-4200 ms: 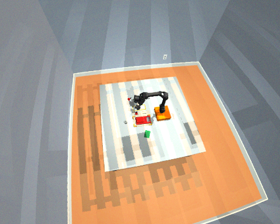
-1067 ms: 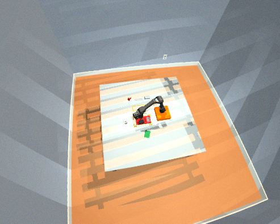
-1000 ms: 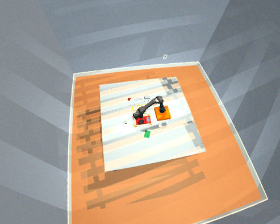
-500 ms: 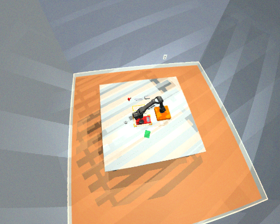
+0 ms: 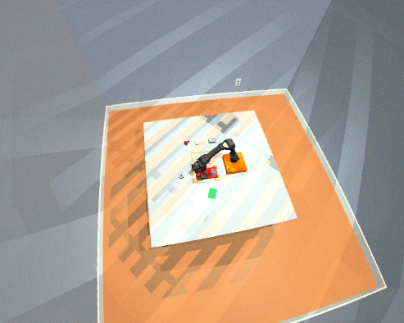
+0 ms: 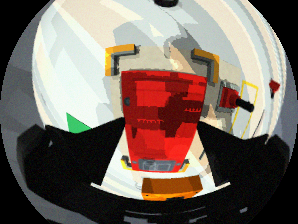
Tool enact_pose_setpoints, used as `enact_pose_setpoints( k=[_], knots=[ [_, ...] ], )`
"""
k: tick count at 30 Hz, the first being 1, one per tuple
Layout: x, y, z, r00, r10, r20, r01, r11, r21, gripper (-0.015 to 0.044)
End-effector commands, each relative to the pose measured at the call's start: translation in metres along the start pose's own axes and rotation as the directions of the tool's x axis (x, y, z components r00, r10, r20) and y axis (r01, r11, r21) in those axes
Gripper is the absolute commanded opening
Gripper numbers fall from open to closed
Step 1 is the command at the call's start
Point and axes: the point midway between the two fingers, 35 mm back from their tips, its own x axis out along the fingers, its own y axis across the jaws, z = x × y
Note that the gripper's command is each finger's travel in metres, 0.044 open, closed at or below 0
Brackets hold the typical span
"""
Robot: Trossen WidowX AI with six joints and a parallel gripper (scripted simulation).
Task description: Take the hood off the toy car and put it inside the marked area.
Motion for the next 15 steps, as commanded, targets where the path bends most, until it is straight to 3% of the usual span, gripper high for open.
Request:
enact_pose_setpoints(
  k=[1,8,12,15],
  knots=[
    [0.0048,-0.0011,-0.0017,1.000,-0.007,-0.006,0.007,1.000,0.001,0.0440],
    [0.0070,-0.0011,-0.0018,1.000,-0.007,-0.006,0.007,1.000,0.001,0.0440],
    [0.0038,-0.0001,-0.0003,1.000,0.000,-0.001,0.000,1.000,0.000,0.0335],
    [0.0038,-0.0001,-0.0003,1.000,0.000,-0.001,0.000,1.000,0.000,0.0315]
  ],
)
